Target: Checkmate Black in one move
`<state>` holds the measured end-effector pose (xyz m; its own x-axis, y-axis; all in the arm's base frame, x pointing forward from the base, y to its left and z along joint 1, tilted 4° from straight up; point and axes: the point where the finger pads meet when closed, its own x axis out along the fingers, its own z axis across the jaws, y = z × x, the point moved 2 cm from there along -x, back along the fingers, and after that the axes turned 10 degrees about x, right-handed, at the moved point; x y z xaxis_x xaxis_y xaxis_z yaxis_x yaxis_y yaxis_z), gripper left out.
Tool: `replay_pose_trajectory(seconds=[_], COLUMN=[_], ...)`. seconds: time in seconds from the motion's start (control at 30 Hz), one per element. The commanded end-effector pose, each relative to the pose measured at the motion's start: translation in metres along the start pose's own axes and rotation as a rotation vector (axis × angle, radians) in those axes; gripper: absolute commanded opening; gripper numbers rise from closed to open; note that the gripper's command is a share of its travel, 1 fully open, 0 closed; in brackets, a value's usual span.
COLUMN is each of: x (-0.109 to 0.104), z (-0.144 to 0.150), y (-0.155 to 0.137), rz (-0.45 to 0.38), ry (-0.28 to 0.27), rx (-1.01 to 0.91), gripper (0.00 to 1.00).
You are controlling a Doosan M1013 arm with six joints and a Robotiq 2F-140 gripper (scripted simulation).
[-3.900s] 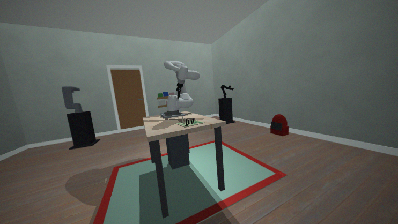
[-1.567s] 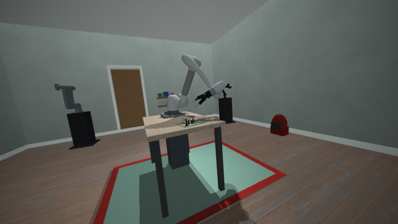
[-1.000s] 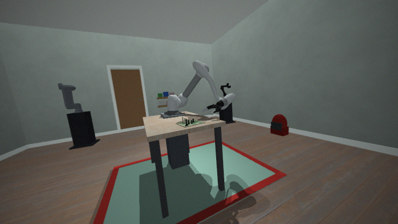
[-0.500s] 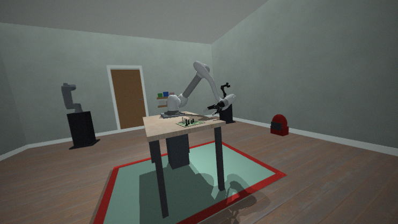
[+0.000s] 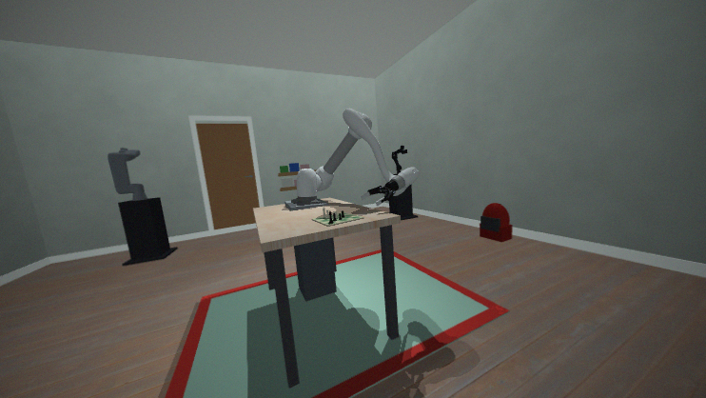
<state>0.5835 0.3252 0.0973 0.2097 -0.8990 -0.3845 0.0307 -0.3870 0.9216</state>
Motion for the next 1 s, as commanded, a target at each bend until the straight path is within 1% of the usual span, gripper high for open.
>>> replay_pose_trajectory(seconds=[0.0,0.7,0.83,0.97], x=[0.0,0.0,-0.004,-0.013], z=[0.0,0.0,0.0,0.0], y=[0.0,0.001,0.012,0.034], rz=[0.0,-0.001,-0.004,-0.004], ry=[0.0,0.0,-0.002,-0.002], rx=[0.0,0.001,0.004,0.004], gripper=[1.0,1.0,1.0,1.0])
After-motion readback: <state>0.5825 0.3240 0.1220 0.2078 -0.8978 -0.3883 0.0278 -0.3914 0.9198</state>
